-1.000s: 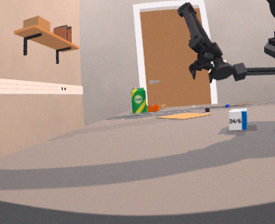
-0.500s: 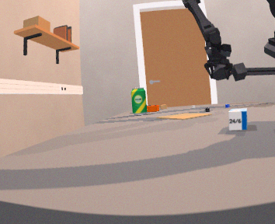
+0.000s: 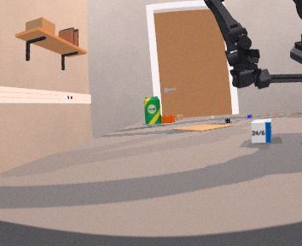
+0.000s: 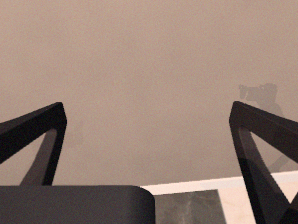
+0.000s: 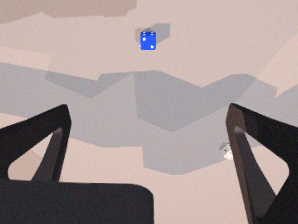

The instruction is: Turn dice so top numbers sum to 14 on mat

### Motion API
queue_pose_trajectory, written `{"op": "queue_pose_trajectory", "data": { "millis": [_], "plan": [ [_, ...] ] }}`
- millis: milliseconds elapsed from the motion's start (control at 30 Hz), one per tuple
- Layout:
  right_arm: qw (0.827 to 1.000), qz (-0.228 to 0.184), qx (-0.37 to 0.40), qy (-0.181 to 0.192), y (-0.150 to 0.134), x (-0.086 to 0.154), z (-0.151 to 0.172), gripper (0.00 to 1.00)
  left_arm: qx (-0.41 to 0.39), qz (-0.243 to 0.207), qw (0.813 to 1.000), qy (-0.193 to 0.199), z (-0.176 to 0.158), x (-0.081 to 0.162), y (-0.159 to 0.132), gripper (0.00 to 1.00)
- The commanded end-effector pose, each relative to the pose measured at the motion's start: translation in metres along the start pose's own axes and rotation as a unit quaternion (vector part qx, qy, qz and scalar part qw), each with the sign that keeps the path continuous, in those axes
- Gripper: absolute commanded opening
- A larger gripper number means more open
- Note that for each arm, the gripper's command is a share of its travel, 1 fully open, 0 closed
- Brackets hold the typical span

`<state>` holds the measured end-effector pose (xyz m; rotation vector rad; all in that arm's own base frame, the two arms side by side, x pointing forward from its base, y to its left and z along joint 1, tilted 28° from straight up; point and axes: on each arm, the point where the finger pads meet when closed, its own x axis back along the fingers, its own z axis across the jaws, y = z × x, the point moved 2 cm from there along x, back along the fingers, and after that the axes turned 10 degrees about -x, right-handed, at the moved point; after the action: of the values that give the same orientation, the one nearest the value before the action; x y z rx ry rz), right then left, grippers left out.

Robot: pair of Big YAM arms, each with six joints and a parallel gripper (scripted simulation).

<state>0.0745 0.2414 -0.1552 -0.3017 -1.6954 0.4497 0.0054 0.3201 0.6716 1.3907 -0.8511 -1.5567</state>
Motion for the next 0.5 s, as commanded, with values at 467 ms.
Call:
{"op": "queue_pose_trajectory", "data": {
  "millis": [467],
  "plan": [
    [1.0, 0.003, -0.003, 0.002, -0.002, -0.057, -0.002, 1.0, -0.008, -0.026, 1.0, 0.006, 0.006, 0.008, 0.021, 1.0]
  ]
}}
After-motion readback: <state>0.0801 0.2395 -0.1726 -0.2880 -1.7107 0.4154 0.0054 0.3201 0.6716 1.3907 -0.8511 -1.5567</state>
